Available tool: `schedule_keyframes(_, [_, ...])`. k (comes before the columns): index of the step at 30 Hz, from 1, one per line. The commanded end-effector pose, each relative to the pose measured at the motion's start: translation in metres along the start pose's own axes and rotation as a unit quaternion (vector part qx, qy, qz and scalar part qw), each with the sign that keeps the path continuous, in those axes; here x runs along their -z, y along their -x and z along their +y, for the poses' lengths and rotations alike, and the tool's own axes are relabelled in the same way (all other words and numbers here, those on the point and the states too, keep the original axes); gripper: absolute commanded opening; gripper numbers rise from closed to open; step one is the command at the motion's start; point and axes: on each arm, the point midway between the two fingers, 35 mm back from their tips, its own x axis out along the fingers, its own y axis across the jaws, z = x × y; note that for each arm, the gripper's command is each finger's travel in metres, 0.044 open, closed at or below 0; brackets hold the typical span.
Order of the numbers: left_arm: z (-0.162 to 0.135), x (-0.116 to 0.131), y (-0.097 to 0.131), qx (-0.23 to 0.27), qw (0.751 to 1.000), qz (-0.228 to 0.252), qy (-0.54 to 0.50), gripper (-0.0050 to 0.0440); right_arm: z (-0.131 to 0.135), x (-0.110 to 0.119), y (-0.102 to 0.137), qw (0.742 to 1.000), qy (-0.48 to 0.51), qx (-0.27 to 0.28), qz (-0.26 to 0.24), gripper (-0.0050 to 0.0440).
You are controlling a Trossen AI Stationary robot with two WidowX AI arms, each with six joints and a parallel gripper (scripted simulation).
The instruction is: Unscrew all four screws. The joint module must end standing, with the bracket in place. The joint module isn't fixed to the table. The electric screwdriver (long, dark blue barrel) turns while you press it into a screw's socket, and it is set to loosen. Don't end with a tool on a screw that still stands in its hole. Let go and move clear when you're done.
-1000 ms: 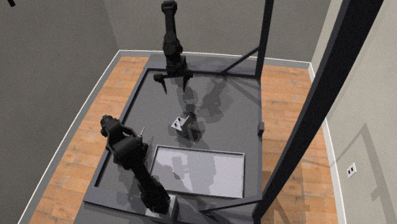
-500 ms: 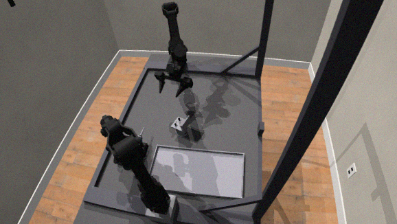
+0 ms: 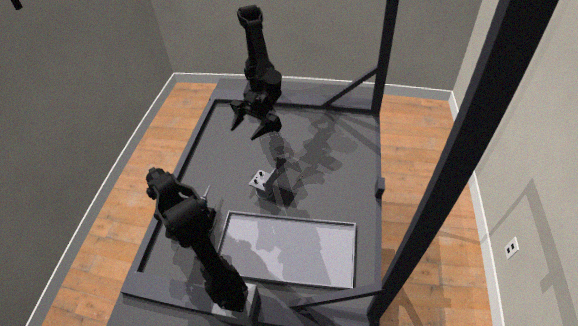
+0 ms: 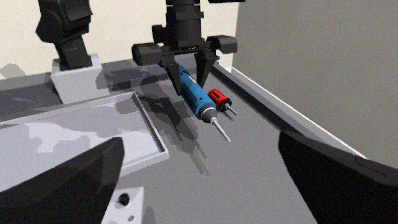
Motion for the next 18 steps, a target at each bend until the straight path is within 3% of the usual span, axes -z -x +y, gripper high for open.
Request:
schedule_keyframes(1, [-0.007, 0.010, 0.011, 0.015, 1.000, 0.016, -0.001, 0.0161, -0.001, -0.012, 0.001, 1.000, -0.016, 0.004, -0.014, 0.0400])
schedule_keyframes(4, [-0.007, 0.011, 0.011, 0.015, 1.000, 0.016, -0.001, 0.0161, -0.001, -0.012, 0.001, 1.000, -0.016, 0.004, -0.014, 0.0400])
schedule_keyframes(18, [-0.003, 0.005, -0.041, 0.006, 1.000, 0.008, -0.001, 0.0161, -0.001, -0.012, 0.001, 1.000, -0.016, 0.002, -0.013, 0.0400])
